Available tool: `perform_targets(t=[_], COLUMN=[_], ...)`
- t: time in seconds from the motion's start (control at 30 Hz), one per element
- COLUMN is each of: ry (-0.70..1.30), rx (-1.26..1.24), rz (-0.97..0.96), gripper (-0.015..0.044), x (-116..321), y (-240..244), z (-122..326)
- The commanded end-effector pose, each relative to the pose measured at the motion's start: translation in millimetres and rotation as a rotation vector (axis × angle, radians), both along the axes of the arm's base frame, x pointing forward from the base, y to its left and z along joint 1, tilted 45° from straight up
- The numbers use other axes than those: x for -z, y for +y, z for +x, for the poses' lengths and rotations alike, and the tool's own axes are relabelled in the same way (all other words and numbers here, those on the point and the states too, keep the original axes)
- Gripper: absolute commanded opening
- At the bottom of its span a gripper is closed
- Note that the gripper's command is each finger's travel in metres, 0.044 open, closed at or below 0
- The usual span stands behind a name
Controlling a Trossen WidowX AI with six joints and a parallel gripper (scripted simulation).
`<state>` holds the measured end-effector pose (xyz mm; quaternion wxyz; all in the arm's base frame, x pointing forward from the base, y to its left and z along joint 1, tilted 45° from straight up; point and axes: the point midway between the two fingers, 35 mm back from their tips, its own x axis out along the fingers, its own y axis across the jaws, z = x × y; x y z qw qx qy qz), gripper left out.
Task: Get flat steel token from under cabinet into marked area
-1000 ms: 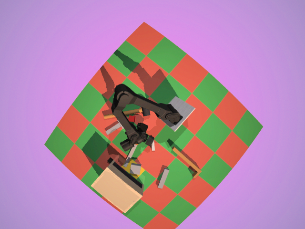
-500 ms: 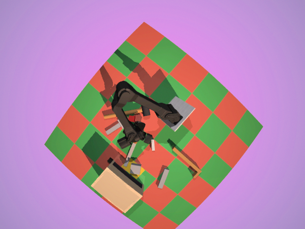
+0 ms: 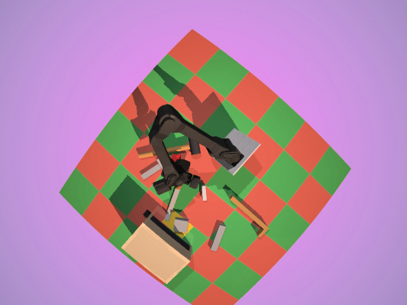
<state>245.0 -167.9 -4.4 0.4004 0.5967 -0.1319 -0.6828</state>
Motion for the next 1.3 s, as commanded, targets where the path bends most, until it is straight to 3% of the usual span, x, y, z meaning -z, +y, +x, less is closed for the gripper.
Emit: perform_targets(t=[0.0,0.03,0.3,0.47,0.57,1.1,1.27], ry=[-0.013,-0.013,0.0,0.0,-0.007,-0.005,-0.015], rx=[0.0,0.0,0.0,0.0,-0.006,-0.008,0.0], rz=[-0.005,-0.005,-0.002,-0.002,-0.006,-0.006,-0.009], gripper=[0.0,0.0,0.02,0.02,0.027,0.027,0.0158], x=[-4.5,-4.4,-1.3,-1.4,-1.4,1.8,-1.5], y=[-1.9,-1.9,-0.9,-1.0,-1.0,-4.3,-4.0], z=[4.0,3.8,0.3,0.3,0.4,-1.4,1.8])
